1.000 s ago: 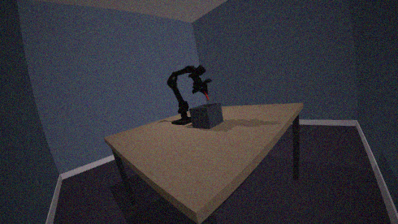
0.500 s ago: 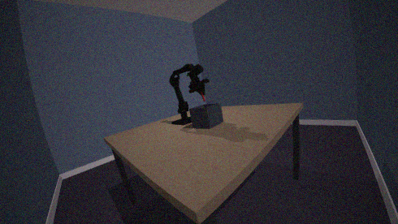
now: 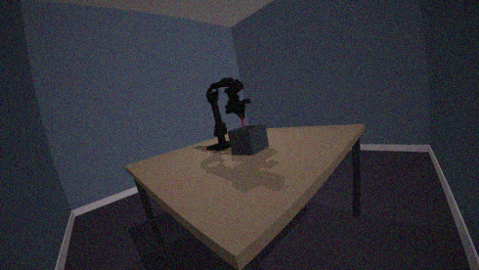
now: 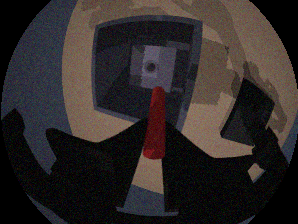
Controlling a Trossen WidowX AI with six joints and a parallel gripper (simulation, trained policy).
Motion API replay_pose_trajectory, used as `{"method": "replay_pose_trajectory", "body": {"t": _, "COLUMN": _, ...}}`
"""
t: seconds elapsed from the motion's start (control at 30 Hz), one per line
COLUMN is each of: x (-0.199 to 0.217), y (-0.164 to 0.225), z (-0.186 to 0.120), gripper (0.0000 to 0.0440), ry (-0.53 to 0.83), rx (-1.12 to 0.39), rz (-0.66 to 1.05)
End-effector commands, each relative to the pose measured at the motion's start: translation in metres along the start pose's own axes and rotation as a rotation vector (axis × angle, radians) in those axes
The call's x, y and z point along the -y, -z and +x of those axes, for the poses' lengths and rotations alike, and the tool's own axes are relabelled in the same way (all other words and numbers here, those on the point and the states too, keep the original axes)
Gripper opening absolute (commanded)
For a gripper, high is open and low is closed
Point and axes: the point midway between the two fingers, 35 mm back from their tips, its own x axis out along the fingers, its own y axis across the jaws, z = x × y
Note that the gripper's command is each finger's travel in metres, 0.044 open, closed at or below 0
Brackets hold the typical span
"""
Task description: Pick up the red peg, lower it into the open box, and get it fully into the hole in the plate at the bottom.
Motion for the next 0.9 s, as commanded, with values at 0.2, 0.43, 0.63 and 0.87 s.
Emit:
{"method": "replay_pose_trajectory", "body": {"t": 0.2, "x": -0.007, "y": -0.019, "z": 0.021, "gripper": 0.0000, "ry": 0.037, "rx": -0.017, "rz": 0.003}}
{"method": "replay_pose_trajectory", "body": {"t": 0.43, "x": -0.011, "y": -0.028, "z": 0.045, "gripper": 0.0000, "ry": 0.065, "rx": -0.043, "rz": -0.001}}
{"method": "replay_pose_trajectory", "body": {"t": 0.63, "x": -0.016, "y": -0.031, "z": 0.064, "gripper": 0.0001, "ry": 0.075, "rx": -0.072, "rz": -0.007}}
{"method": "replay_pose_trajectory", "body": {"t": 0.87, "x": -0.021, "y": -0.033, "z": 0.086, "gripper": 0.0000, "ry": 0.084, "rx": -0.096, "rz": -0.032}}
